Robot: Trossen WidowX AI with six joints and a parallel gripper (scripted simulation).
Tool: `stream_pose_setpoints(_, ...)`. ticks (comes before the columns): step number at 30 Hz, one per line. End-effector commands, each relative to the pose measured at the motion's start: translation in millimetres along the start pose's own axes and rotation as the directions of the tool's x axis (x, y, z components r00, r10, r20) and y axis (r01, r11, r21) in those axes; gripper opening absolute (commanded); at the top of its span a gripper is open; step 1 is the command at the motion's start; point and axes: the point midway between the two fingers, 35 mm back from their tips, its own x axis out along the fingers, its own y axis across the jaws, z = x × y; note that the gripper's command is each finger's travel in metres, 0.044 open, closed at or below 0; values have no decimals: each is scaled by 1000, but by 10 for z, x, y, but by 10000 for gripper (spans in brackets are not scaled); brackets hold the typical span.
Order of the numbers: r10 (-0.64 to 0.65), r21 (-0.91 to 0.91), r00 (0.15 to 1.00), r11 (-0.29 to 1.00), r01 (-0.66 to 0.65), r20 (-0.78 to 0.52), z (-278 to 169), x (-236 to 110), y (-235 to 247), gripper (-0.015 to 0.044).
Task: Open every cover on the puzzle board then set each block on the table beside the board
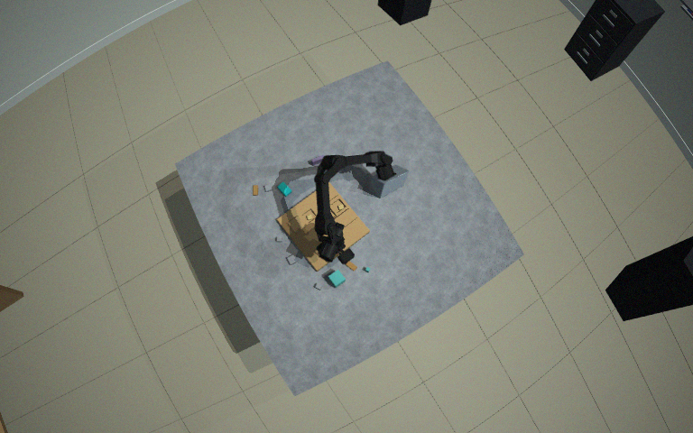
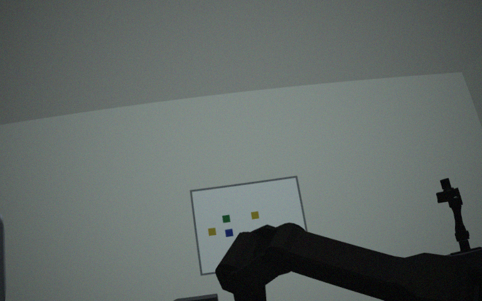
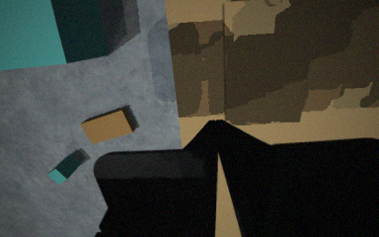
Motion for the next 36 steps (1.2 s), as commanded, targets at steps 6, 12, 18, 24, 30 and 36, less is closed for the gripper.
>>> stream_pose_setpoints(6,-8,-7,1000,1000,7,-5,-27,118,-11,0)
stream_pose_setpoints(12,-8,-7,1000,1000,8,-5,-32,176,-14,0)
stream_pose_setpoints(18,-9,-7,1000,1000,9,-5,-37,232,-16,0)
stream_pose_setpoints(24,-9,-7,1000,1000,9,-5,-45,237,-46,0)
stream_pose_setpoints(30,-10,-7,1000,1000,10,-5,-66,238,-119,0)
stream_pose_setpoints(36,-10,-7,1000,1000,10,-6,-90,239,-193,0)
